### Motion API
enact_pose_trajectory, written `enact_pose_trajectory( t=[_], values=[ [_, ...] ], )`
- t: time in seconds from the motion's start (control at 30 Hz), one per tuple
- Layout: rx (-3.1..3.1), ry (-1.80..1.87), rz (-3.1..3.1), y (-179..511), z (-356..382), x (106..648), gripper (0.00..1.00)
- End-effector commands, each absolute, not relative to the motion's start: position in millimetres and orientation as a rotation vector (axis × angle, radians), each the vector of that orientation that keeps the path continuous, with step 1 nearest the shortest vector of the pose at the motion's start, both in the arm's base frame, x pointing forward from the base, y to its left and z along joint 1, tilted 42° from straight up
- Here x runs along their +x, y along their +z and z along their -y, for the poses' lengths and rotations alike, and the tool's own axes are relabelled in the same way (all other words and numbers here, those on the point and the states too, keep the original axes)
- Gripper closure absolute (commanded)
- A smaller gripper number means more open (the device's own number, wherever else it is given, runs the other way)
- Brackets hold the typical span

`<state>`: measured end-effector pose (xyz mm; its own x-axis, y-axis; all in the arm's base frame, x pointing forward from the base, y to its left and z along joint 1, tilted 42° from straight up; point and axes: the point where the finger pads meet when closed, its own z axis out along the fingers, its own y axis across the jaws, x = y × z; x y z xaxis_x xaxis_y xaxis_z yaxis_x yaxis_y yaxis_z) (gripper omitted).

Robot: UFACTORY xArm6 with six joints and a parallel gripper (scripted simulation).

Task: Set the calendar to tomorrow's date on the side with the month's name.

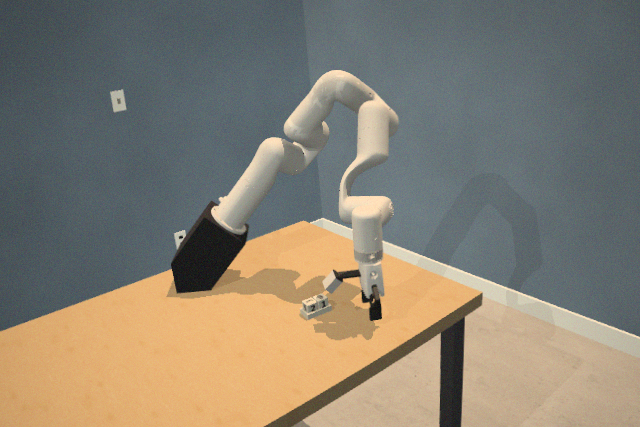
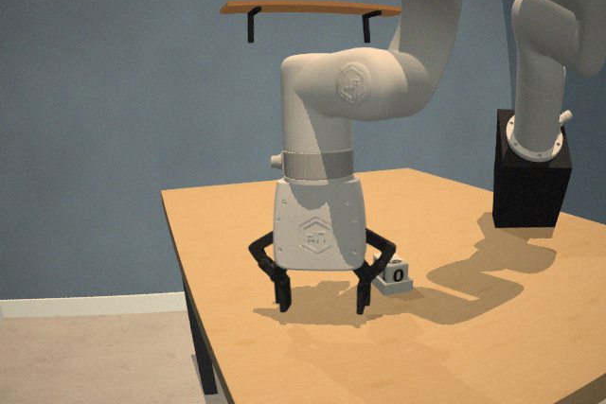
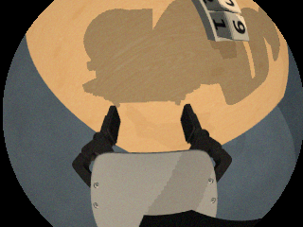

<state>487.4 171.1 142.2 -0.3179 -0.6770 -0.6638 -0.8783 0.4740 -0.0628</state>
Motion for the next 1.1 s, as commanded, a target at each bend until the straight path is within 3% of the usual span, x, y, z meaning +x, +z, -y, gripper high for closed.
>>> enact_pose_trajectory(
  t=[0.0, 1.07],
  values=[
    [-1.281, 0.410, -2.091, 150, -166, 485, 0.00],
    [-1.024, 0.517, -2.258, 150, -126, 472, 0.00]
  ],
)
